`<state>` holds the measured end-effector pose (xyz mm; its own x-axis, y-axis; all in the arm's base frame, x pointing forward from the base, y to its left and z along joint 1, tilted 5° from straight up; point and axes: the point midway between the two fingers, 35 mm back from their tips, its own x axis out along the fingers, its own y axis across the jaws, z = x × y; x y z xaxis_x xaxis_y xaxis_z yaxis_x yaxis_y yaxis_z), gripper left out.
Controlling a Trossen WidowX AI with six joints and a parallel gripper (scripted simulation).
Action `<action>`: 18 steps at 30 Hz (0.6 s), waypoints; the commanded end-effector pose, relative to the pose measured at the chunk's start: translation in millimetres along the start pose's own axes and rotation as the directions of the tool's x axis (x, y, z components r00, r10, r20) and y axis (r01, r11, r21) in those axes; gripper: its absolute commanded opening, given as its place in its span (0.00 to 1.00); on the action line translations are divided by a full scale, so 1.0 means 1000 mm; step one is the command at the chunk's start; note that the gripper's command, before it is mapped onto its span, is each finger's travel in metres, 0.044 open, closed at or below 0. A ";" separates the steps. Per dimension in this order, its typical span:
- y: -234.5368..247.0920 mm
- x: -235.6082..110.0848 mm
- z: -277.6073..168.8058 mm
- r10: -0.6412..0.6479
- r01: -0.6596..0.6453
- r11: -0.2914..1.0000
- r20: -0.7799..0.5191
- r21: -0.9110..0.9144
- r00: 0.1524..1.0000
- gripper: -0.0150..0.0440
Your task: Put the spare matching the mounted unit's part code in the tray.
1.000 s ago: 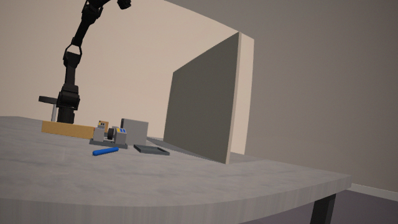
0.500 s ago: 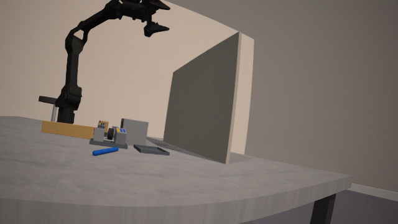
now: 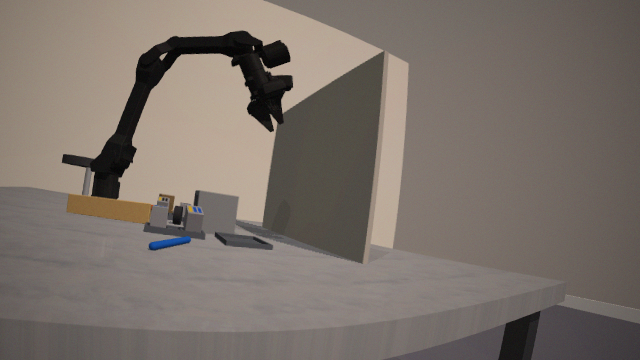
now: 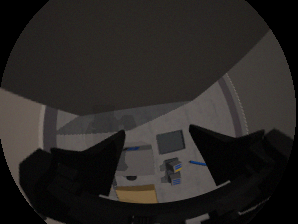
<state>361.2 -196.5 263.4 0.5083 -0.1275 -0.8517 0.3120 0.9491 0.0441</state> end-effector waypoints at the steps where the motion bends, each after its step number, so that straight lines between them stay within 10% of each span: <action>1: 0.043 0.030 -0.022 0.047 -0.046 0.999 -0.210 0.008 0.977 1.00; 7: 0.090 0.056 -0.058 0.031 -0.055 0.998 -0.495 -0.035 0.869 1.00; 18: 0.094 0.100 -0.085 0.027 -0.056 0.998 -0.528 -0.039 0.849 1.00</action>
<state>374.7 -98.2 169.1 0.0543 0.0646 -0.9964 0.2460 0.9663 0.0761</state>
